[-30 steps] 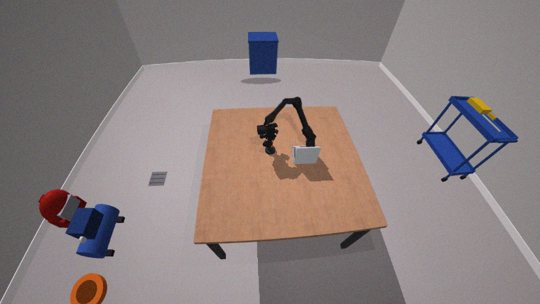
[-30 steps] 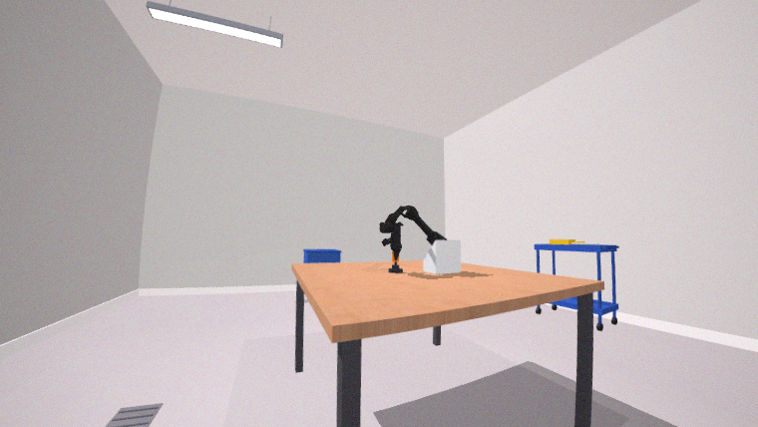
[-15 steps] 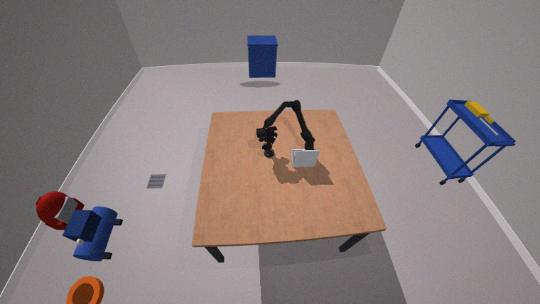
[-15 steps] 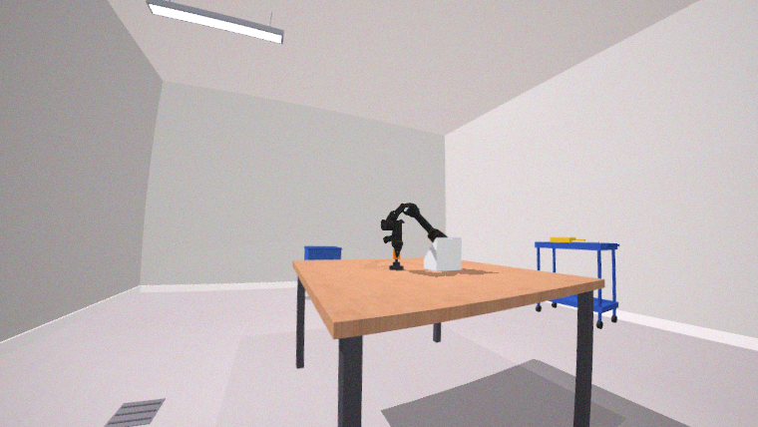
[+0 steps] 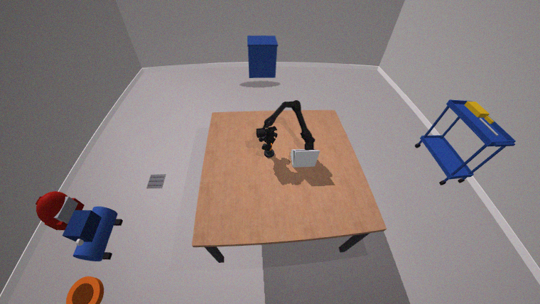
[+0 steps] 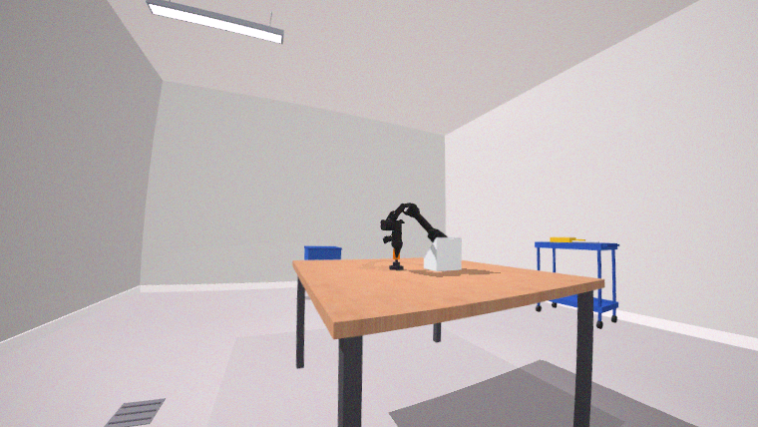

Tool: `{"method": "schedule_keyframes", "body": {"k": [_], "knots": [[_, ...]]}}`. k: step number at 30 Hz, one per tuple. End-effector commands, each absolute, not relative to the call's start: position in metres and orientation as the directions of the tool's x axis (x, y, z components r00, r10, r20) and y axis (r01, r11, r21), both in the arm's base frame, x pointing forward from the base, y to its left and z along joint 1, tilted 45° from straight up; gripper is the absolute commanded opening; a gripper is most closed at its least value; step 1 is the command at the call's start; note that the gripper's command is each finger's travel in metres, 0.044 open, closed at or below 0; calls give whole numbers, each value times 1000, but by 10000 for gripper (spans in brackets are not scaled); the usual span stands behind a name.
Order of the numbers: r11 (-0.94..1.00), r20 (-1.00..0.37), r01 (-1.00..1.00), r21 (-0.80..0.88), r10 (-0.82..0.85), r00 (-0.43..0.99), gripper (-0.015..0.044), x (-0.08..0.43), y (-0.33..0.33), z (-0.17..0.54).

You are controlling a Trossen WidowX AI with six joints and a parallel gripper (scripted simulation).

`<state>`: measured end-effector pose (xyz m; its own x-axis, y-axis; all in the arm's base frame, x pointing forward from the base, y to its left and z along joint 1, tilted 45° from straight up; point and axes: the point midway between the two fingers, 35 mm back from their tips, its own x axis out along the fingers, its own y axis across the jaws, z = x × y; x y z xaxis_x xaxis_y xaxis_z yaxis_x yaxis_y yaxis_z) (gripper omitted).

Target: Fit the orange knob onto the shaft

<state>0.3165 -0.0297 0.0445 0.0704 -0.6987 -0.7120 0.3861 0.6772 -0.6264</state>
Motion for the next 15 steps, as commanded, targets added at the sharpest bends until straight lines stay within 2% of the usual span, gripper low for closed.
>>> {"method": "schedule_keyframes", "body": {"k": [1, 15], "knots": [[679, -713, 382, -627, -698, 71, 0, 316, -28, 43], [679, -713, 382, -627, -698, 71, 0, 313, -27, 45]]}}
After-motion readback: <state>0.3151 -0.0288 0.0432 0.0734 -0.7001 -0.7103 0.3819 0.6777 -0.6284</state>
